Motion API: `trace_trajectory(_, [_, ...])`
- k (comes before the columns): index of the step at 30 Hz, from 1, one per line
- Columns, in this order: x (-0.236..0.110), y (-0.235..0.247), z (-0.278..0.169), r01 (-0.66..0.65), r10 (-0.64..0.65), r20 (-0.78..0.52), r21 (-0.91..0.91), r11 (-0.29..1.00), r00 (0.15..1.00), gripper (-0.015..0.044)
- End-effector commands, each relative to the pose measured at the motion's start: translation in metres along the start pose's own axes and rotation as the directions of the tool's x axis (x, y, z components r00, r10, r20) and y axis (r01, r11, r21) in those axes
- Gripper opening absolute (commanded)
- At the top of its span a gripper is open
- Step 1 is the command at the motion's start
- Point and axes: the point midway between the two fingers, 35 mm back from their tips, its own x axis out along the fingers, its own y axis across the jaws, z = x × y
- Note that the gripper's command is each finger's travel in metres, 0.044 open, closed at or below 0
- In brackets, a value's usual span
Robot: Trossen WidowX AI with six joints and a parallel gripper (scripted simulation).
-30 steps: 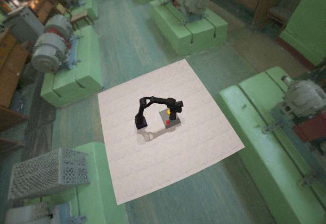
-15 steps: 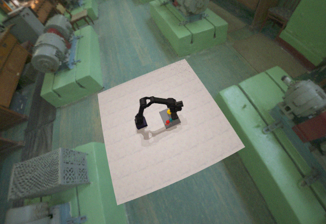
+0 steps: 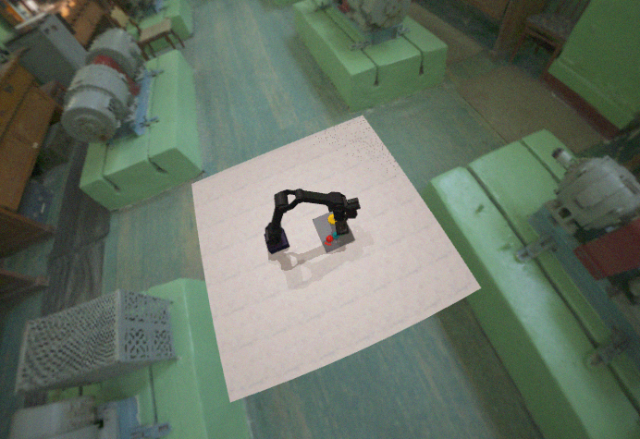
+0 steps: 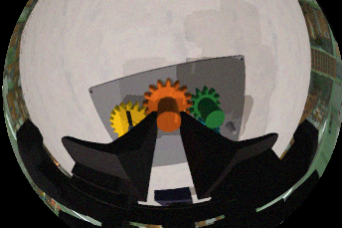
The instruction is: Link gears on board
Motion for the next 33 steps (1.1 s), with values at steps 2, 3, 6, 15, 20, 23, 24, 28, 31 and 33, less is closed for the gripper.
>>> trace_trajectory(2, [0.0016,0.0005,-0.0011,-0.002,0.002,-0.002,0.109,0.994,1.000,0.0000])
trace_trajectory(3, [0.0017,0.0004,-0.0012,-0.002,0.002,-0.002,0.133,0.991,1.000,0.0000])
trace_trajectory(6, [0.0020,-0.0001,-0.0013,-0.002,0.002,-0.002,0.194,0.981,1.000,0.0000])
trace_trajectory(15, [0.0029,-0.0001,-0.0001,-0.002,0.002,-0.002,0.254,0.967,1.000,0.0000])
trace_trajectory(20, [0.0038,0.0006,-0.0004,-0.002,0.003,-0.002,0.188,0.982,1.000,0.0000])
trace_trajectory(23, [0.0043,0.0007,-0.0008,-0.002,0.003,-0.002,0.136,0.991,1.000,0.0000])
trace_trajectory(24, [0.0044,0.0006,-0.0010,-0.002,0.003,-0.002,0.114,0.994,1.000,0.0000])
trace_trajectory(28, [0.0047,0.0001,-0.0014,-0.002,0.002,-0.002,0.015,1.000,1.000,0.0000])
trace_trajectory(31, [0.0047,-0.0004,-0.0013,-0.003,0.002,-0.002,-0.047,0.999,1.000,0.0000])
trace_trajectory(33, [0.0047,-0.0006,-0.0010,-0.003,0.002,-0.002,-0.084,0.996,1.000,0.0000])
